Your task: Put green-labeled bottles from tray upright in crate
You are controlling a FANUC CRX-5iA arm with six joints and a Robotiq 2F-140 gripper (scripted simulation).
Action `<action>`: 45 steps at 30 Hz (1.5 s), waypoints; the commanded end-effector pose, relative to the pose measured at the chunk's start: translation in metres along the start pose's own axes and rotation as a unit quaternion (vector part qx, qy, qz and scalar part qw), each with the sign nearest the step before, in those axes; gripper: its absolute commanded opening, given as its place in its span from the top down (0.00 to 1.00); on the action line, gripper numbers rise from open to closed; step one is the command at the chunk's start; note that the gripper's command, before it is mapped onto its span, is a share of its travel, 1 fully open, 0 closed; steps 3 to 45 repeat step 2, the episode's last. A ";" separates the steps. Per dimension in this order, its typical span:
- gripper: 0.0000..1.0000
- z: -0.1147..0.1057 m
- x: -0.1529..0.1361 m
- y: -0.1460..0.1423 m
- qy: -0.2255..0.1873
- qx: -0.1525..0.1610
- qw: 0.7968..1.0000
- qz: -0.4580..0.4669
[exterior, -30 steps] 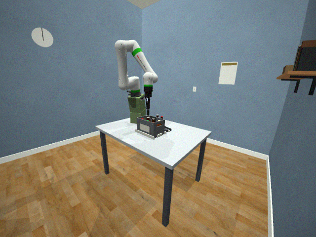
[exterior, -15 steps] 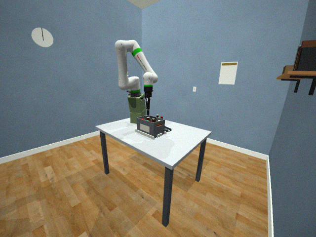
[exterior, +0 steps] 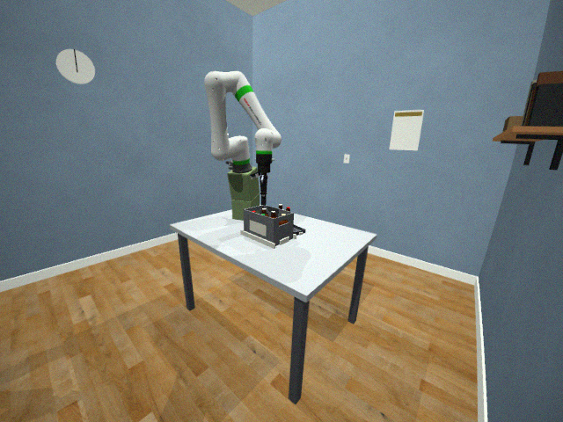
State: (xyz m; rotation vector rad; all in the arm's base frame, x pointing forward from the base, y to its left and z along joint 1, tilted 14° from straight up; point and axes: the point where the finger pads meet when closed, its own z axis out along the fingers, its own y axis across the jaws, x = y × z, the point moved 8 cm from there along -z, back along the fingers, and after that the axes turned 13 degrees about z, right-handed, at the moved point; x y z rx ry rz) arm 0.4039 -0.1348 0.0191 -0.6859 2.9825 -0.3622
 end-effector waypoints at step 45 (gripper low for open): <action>0.90 0.000 0.000 0.000 -0.001 0.000 1.000 0.000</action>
